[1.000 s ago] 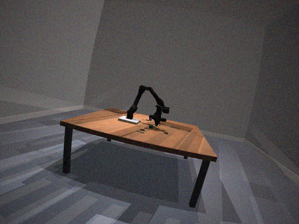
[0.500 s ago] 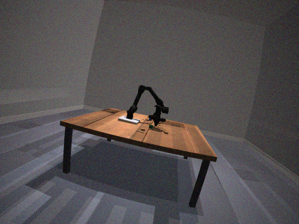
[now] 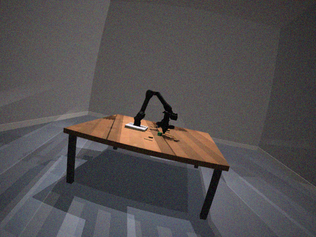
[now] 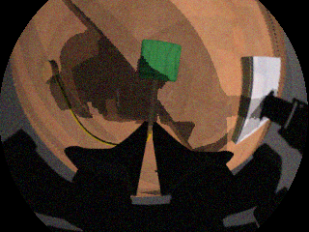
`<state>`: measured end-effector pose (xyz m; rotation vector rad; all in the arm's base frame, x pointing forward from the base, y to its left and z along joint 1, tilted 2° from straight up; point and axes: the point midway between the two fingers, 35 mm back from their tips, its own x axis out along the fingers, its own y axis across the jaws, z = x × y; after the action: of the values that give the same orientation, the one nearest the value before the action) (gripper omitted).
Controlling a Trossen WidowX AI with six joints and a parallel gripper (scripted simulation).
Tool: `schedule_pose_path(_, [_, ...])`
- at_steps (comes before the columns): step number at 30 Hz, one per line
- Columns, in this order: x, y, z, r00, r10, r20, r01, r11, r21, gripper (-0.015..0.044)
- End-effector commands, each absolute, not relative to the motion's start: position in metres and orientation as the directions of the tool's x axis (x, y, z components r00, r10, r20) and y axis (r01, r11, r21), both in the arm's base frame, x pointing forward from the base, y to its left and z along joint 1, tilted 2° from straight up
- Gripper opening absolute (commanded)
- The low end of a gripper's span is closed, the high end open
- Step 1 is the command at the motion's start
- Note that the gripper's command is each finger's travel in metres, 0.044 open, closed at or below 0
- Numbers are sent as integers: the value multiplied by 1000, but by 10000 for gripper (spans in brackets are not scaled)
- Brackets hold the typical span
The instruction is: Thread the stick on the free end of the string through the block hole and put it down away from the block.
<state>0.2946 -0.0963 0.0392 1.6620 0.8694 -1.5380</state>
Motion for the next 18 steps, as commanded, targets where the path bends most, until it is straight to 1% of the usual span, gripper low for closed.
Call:
schedule_pose_path(1, [291,-100,38,68,19,-997,849,-526,48,0])
schedule_pose_path(18, [277,-120,37,67,18,-998,849,-526,48,0])
